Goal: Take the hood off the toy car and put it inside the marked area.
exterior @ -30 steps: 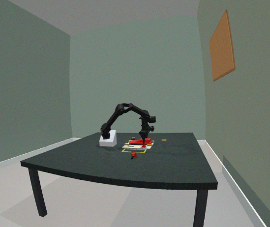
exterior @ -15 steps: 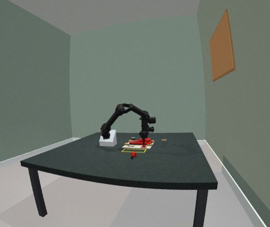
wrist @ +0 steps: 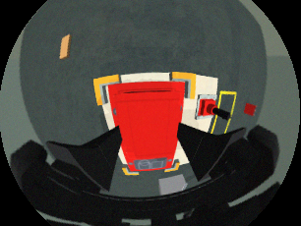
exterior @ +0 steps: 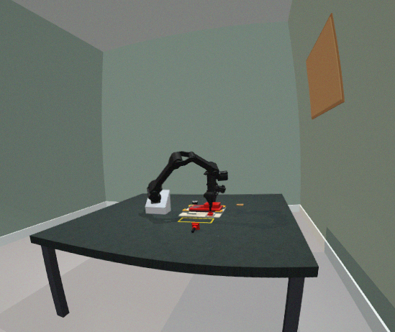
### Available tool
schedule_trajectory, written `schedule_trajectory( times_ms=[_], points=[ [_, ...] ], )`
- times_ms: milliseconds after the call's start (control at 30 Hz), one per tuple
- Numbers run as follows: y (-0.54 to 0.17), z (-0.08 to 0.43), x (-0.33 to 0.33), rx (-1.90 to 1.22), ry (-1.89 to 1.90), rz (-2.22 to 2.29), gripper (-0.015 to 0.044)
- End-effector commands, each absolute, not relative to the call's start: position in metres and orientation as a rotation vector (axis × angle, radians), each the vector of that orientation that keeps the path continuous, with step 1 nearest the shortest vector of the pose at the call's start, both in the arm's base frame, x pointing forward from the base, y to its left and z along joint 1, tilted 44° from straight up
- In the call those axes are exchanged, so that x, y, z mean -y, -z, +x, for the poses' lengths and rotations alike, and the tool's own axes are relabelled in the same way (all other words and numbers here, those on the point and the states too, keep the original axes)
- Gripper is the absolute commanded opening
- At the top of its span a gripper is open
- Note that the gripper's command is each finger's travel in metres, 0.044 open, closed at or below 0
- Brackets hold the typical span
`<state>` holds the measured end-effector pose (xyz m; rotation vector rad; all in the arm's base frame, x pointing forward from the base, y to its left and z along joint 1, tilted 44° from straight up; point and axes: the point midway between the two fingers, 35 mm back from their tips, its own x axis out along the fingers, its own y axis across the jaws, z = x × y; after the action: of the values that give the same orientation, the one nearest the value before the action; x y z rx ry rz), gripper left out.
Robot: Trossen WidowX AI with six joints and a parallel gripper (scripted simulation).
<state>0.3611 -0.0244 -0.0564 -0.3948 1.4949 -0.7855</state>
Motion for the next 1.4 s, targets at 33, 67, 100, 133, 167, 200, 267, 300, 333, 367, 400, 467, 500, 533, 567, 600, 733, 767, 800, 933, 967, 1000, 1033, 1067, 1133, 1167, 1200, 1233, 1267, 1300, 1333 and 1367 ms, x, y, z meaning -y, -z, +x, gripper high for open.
schedule_trajectory(
  times_ms=[33,67,100,133,167,200,267,300,333,367,400,467,500,533,567,600,733,767,800,933,967,1000,1033,1067,1133,1167,1200,1233,1267,1300,1333,1367],
  points=[
    [0.056,0.361,0.024,-1.495,0.786,-0.393,0.0190],
    [0.055,0.361,0.023,-1.495,0.786,-0.393,0.0163],
    [0.055,0.362,0.023,-1.495,0.786,-0.393,0.0137],
    [0.055,0.362,0.023,-1.495,0.786,-0.393,0.0111],
    [0.054,0.362,0.022,-1.495,0.786,-0.393,0.0085],
    [0.054,0.362,0.022,-1.495,0.786,-0.393,0.0058],
    [0.053,0.362,0.021,-1.495,0.786,-0.393,0.0006],
    [0.052,0.362,0.020,-1.495,0.786,-0.393,0.0000],
    [0.052,0.362,0.020,-1.495,0.786,-0.393,0.0000],
    [0.051,0.362,0.019,-1.495,0.785,-0.393,0.0000],
    [0.051,0.362,0.019,-1.495,0.785,-0.393,0.0000],
    [0.050,0.363,0.018,-1.495,0.785,-0.393,0.0000],
    [0.049,0.363,0.018,-1.495,0.785,-0.393,0.0000],
    [0.049,0.363,0.017,-1.495,0.785,-0.393,0.0000],
    [0.049,0.363,0.017,-1.495,0.785,-0.393,0.0000],
    [0.048,0.363,0.016,-1.495,0.785,-0.393,0.0000],
    [0.046,0.363,0.015,-1.495,0.785,-0.393,0.0000],
    [0.046,0.363,0.014,-1.495,0.785,-0.393,0.0000],
    [0.045,0.363,0.014,-1.495,0.785,-0.393,0.0000],
    [0.043,0.364,0.012,-1.495,0.785,-0.393,0.0000],
    [0.043,0.364,0.011,-1.495,0.785,-0.393,0.0000],
    [0.042,0.364,0.011,-1.495,0.785,-0.393,0.0000],
    [0.042,0.364,0.010,-1.495,0.785,-0.393,0.0000],
    [0.041,0.364,0.010,-1.495,0.785,-0.393,0.0000],
    [0.040,0.364,0.009,-1.495,0.785,-0.393,0.0000],
    [0.040,0.364,0.009,-1.495,0.785,-0.393,0.0000],
    [0.039,0.364,0.008,-1.495,0.785,-0.393,0.0000],
    [0.039,0.364,0.008,-1.495,0.785,-0.393,0.0000],
    [0.039,0.364,0.007,-1.495,0.785,-0.394,0.0000],
    [0.038,0.364,0.007,-1.495,0.785,-0.394,0.0000],
    [0.038,0.364,0.006,-1.495,0.785,-0.394,0.0000],
    [0.037,0.364,0.006,-1.495,0.784,-0.394,0.0000]
  ],
)
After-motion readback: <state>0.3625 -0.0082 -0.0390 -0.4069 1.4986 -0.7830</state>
